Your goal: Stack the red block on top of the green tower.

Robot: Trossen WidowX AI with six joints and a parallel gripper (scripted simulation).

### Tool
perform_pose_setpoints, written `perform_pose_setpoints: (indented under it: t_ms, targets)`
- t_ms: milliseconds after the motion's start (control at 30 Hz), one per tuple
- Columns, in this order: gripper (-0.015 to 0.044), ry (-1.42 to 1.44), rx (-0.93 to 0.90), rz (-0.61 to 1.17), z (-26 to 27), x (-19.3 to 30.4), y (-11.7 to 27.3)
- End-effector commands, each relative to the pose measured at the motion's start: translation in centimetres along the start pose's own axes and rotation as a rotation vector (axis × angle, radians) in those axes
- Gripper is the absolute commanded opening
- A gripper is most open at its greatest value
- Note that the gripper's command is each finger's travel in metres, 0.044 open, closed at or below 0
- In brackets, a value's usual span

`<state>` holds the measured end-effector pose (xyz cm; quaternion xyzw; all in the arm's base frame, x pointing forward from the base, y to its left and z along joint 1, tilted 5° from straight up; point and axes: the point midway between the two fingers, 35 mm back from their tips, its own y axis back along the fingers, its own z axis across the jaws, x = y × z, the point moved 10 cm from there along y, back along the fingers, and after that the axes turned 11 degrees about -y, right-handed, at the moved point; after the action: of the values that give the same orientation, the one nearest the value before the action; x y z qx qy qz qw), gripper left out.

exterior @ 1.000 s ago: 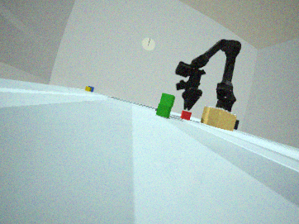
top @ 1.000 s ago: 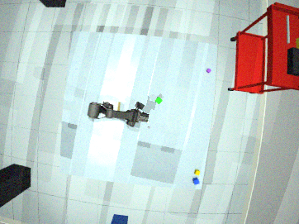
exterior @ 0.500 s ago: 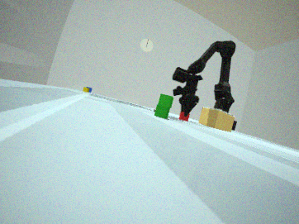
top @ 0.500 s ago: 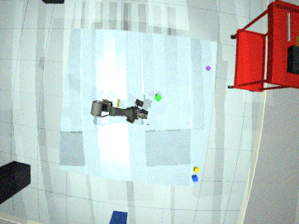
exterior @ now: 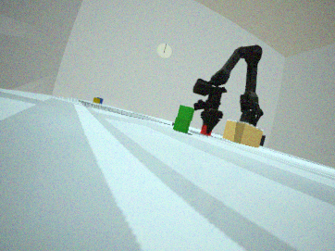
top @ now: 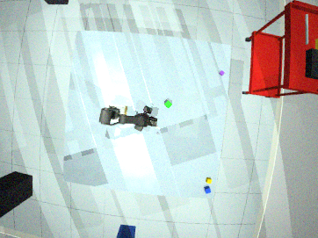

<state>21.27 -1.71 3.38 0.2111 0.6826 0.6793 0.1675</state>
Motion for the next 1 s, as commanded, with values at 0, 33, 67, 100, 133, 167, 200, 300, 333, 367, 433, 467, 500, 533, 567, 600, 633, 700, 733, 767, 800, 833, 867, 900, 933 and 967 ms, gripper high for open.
perform_pose_setpoints:
  t_ms: [0, 33, 67, 100, 133, 167, 200, 300, 333, 367, 433, 467, 500, 533, 567, 600, 633, 700, 733, 767, 800, 833, 867, 900, 933, 967]
  targets:
    - [0.044, -0.004, -0.004, 0.003, 0.0, 0.1, -0.1]
    - [0.044, -0.004, -0.004, 0.003, 0.0, 0.1, -0.1]
    - [0.044, -0.004, -0.004, 0.003, 0.0, 0.1, -0.1]
    - [0.044, -0.004, -0.004, 0.003, 0.0, 0.1, -0.1]
    - [0.044, -0.004, -0.004, 0.003, 0.0, 0.1, -0.1]
    - [0.044, 0.0, 0.001, 0.001, 0.0, 0.1, 0.0]
    - [0.044, 0.0, 0.0, 0.001, 0.1, 0.1, 0.0]
    - [0.0361, 0.0, 0.0, 0.001, 0.1, 0.1, 0.0]
    - [0.0335, 0.0, 0.0, 0.001, 0.1, 0.1, 0.0]
    - [0.0309, 0.0, 0.0, 0.001, 0.1, 0.1, 0.0]
    - [0.0256, 0.0, 0.0, 0.001, 0.1, 0.1, 0.0]
    - [0.023, 0.0, 0.0, 0.001, 0.1, 0.1, 0.0]
    - [0.0204, 0.0, 0.0, 0.001, 0.1, 0.1, 0.0]
    - [0.0177, 0.0, 0.0, 0.001, 0.1, 0.1, 0.0]
    - [0.0171, 0.0, 0.0, 0.001, 0.1, 0.1, 0.0]
    - [0.0164, 0.0, 0.0, 0.001, 0.1, 0.1, 0.0]
    - [0.0158, 0.0, 0.0, 0.001, 0.1, 0.1, 0.0]
    - [0.0144, 0.0, 0.0, 0.001, 0.1, 0.1, 0.0]
    - [0.0138, 0.0, 0.0, 0.001, 0.1, 0.1, 0.0]
    - [0.0111, 0.0, 0.0, 0.001, 0.1, 0.1, 0.0]
    - [0.0085, 0.0, 0.0, 0.001, 0.1, 0.1, 0.2]
    - [0.0059, -0.001, 0.0, 0.002, 0.1, 0.1, 0.4]
    - [0.0032, -0.001, -0.001, 0.002, 0.1, 0.0, 0.6]
    - [0.0006, -0.001, -0.001, 0.002, 0.1, 0.0, 0.9]
    - [0.0, -0.002, -0.001, 0.002, 0.1, 0.0, 1.3]
    - [0.0, -0.002, -0.002, 0.002, 0.1, 0.0, 1.7]
